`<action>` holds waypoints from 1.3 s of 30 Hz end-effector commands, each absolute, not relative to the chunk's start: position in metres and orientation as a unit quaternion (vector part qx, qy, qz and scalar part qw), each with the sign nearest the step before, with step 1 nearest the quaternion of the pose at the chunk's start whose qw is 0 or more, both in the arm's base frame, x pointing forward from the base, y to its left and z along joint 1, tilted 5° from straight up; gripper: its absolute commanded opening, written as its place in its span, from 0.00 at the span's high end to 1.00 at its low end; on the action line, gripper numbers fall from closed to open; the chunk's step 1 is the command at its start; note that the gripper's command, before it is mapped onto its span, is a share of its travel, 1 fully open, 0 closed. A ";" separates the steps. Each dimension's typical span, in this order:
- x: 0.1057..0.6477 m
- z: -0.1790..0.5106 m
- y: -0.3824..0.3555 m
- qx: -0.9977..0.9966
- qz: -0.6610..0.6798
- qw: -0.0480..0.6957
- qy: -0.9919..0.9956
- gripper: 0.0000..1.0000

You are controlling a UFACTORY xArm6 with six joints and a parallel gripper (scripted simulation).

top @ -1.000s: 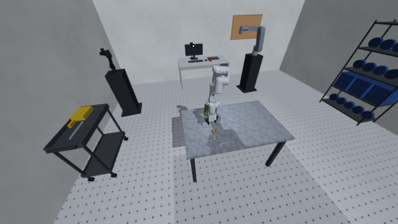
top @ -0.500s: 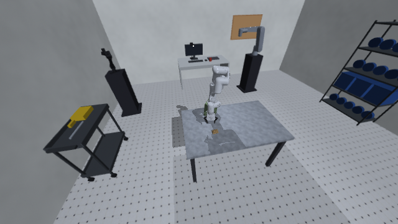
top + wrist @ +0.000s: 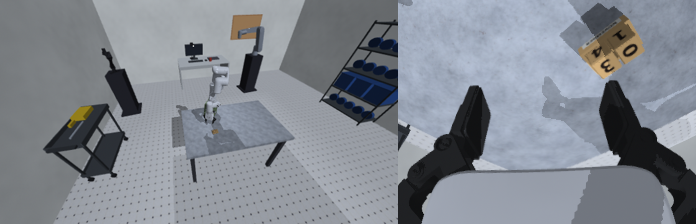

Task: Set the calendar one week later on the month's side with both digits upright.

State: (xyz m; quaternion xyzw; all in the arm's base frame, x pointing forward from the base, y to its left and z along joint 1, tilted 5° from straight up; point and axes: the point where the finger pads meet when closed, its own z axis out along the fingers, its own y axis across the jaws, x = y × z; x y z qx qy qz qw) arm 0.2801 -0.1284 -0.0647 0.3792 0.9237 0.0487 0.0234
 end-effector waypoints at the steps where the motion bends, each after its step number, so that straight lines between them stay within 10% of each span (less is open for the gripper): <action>1: 0.276 -0.065 -0.132 0.444 0.043 0.012 0.895 0.00; 39: 0.269 -0.116 -0.133 0.545 0.042 0.006 0.838 0.00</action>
